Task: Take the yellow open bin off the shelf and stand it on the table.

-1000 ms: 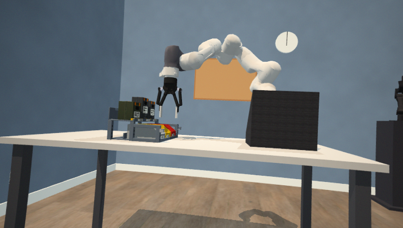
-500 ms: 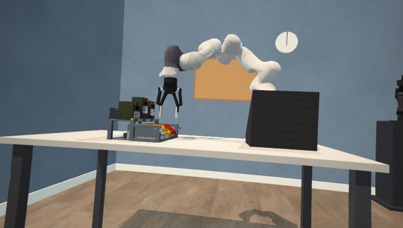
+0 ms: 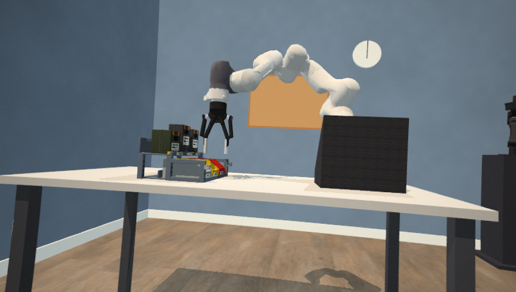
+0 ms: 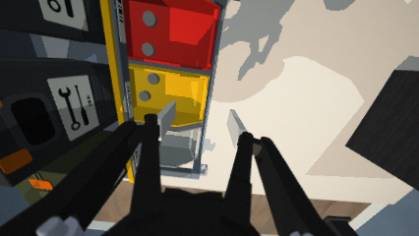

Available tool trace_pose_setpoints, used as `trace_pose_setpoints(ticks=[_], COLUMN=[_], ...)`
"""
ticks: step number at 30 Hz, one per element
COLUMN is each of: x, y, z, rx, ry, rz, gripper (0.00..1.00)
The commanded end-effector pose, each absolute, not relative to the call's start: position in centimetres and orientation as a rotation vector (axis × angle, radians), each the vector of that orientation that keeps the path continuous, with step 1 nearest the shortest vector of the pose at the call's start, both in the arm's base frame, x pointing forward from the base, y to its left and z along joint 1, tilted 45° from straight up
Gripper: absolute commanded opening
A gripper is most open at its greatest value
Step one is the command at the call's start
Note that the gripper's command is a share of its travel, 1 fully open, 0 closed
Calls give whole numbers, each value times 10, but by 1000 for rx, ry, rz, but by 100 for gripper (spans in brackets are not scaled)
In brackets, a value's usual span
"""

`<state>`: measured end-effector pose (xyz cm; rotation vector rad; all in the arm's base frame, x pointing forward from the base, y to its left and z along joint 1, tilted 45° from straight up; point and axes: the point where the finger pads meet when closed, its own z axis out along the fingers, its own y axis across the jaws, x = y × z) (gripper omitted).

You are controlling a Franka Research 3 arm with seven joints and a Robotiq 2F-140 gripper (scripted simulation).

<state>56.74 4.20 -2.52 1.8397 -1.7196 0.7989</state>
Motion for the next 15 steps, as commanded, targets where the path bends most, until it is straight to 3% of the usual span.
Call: trace_pose_setpoints(ticks=[1, 15], x=[569, 571], y=[28, 9], z=[-38, -57], rx=[1832, 1832], ry=[-1730, -1727], rz=[800, 797], gripper=[57, 57])
